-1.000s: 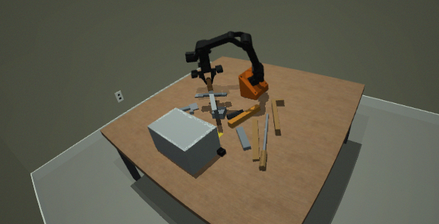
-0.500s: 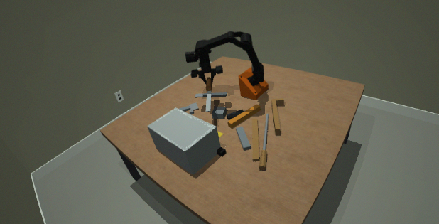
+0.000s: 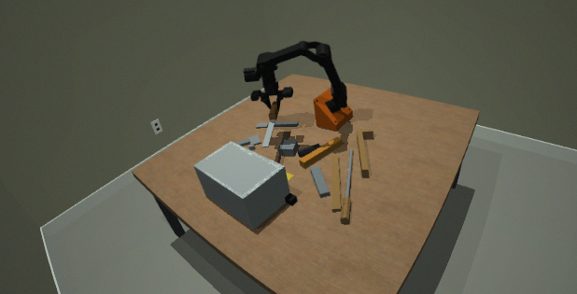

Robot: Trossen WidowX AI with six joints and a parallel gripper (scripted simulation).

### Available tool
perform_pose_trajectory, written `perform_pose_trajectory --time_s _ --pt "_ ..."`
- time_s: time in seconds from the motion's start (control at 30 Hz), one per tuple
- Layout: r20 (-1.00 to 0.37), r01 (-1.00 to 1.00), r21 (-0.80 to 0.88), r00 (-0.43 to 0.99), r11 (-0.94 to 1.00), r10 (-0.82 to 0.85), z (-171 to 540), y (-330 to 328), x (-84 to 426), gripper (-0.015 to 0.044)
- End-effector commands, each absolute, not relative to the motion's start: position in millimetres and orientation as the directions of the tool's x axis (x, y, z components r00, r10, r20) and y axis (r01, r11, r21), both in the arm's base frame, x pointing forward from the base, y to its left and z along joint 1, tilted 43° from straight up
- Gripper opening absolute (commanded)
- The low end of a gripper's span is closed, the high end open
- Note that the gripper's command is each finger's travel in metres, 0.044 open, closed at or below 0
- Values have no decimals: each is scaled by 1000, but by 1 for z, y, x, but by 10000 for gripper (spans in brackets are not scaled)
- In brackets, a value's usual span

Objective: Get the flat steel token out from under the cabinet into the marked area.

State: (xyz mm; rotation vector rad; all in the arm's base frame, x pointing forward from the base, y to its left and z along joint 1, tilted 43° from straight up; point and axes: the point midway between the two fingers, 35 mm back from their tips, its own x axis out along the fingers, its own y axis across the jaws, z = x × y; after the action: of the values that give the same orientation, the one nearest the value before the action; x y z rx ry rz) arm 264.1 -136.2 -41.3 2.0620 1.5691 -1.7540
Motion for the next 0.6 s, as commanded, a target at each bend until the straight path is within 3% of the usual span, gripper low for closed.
perform_pose_trajectory --time_s 0.0,0.57 --pt "-741 641 -565 -119 -519 660 -40 -137 265 0" --pt "-741 533 -609 -119 -588 660 -40 -137 264 0"
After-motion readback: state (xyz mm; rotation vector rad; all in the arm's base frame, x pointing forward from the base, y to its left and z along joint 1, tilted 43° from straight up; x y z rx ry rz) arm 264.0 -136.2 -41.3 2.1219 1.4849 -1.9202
